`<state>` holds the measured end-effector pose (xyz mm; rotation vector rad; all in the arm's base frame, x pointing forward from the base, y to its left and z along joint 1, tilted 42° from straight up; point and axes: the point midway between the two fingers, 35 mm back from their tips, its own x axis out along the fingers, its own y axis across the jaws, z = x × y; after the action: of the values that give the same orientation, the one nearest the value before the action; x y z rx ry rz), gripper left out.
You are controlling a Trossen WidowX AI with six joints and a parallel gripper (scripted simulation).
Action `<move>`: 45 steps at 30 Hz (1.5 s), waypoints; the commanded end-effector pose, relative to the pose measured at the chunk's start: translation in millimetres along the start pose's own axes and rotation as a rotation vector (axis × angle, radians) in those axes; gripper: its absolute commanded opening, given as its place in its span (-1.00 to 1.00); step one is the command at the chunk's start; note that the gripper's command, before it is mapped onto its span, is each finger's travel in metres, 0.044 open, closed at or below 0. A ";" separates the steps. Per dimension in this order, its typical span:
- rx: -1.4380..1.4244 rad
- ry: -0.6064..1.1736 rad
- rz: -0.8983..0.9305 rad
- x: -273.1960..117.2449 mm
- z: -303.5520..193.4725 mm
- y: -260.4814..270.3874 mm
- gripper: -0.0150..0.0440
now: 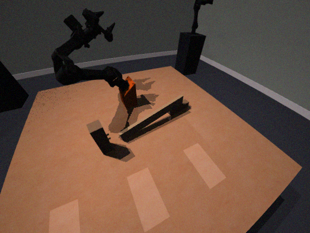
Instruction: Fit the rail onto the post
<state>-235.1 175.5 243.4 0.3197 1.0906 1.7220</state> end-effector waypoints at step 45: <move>-0.610 1.250 -1.495 -178.8 210.8 -438.6 1.00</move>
<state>225.5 201.2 78.2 -1.5603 0.7989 0.5556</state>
